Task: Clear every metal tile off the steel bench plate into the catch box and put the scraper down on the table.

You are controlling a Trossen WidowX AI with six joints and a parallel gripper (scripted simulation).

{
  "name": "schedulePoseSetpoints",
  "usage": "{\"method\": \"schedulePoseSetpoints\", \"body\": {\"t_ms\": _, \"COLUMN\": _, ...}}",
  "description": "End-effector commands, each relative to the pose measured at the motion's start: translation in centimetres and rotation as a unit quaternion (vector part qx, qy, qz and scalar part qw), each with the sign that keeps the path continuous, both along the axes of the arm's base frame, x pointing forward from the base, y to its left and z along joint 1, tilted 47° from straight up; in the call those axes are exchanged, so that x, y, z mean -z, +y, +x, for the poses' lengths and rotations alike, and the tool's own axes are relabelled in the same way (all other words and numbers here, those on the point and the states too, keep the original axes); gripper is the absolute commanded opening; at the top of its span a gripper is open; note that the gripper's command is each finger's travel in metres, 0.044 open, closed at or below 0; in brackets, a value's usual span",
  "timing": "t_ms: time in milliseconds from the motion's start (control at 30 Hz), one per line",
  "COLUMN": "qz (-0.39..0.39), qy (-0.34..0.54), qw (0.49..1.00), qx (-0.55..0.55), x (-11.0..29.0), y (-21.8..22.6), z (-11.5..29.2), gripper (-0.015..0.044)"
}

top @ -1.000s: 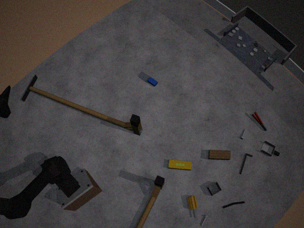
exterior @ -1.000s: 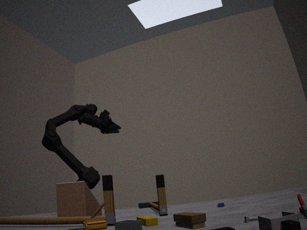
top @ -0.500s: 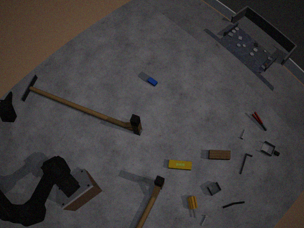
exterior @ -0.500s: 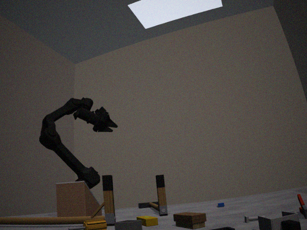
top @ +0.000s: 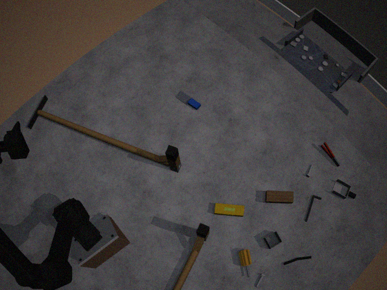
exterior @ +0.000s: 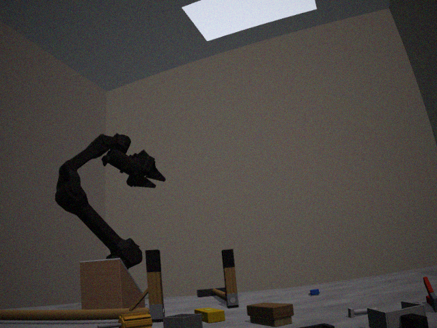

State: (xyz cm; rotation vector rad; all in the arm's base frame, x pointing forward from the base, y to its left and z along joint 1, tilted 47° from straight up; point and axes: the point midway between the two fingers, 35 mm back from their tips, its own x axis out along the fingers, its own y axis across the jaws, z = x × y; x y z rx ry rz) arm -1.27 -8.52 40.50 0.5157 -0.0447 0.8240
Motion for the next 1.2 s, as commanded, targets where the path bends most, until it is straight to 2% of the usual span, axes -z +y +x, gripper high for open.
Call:
{"method": "schedulePoseSetpoints", "body": {"t_ms": 0, "qz": -0.003, "qy": -0.001, "qw": 1.000, "qx": 0.001, "x": 0.2, "y": -0.1, "z": 0.1, "gripper": 0.0440}}
{"method": "schedulePoseSetpoints", "body": {"t_ms": 800, "qz": -0.003, "qy": 0.000, "qw": 1.000, "qx": 0.002, "x": 0.2, "y": -0.1, "z": 0.1, "gripper": 0.0440}}
{"method": "schedulePoseSetpoints", "body": {"t_ms": 1167, "qz": 0.024, "qy": 0.043, "qw": 0.997, "qx": 0.052, "x": -1.7, "y": 1.8, "z": 0.2, "gripper": 0.0440}}
